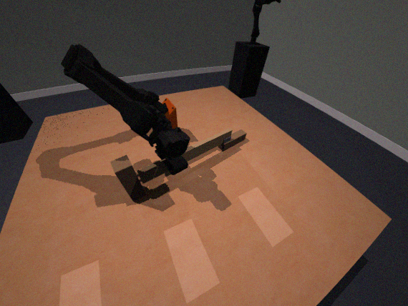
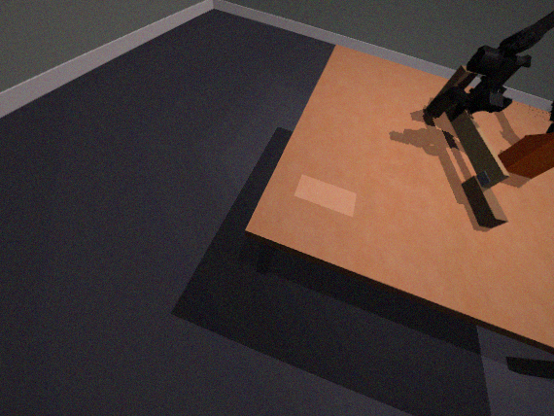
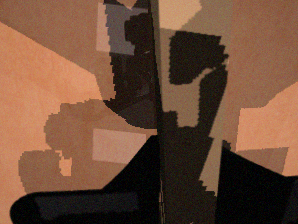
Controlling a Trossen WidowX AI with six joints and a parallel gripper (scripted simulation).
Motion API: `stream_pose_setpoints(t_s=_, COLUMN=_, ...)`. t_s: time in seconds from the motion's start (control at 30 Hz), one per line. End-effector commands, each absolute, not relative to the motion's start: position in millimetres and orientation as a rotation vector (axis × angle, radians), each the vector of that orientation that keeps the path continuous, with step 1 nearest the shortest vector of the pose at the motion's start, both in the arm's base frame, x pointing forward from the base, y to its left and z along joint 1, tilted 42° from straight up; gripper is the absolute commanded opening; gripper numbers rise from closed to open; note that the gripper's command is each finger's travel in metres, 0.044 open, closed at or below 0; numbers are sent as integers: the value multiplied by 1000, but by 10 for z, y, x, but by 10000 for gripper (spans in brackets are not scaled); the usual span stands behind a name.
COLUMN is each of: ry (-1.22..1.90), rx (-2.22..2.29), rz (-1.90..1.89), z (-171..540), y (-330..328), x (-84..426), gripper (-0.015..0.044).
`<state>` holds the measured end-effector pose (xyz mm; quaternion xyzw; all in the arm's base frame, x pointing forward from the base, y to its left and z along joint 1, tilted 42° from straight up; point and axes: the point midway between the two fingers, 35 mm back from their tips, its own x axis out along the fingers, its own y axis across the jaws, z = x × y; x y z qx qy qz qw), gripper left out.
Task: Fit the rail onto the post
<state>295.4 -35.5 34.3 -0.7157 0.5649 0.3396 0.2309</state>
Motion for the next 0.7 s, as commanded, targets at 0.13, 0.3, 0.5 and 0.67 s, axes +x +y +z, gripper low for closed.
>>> stream_pose_setpoints(t_s=0.13, ry=1554, rx=-1979, rz=926, z=381, y=-374, x=2967, gripper=0)
stream_pose_setpoints(t_s=0.3, ry=1554, rx=-1979, rz=926, z=385, y=-383, x=2969, gripper=0)
stream_pose_setpoints(t_s=0.5, ry=1555, rx=-1979, rz=925, z=393, y=-396, x=2974, gripper=0)
stream_pose_setpoints(t_s=0.67, ry=1555, rx=-1980, rz=925, z=400, y=-407, x=2977, gripper=0)
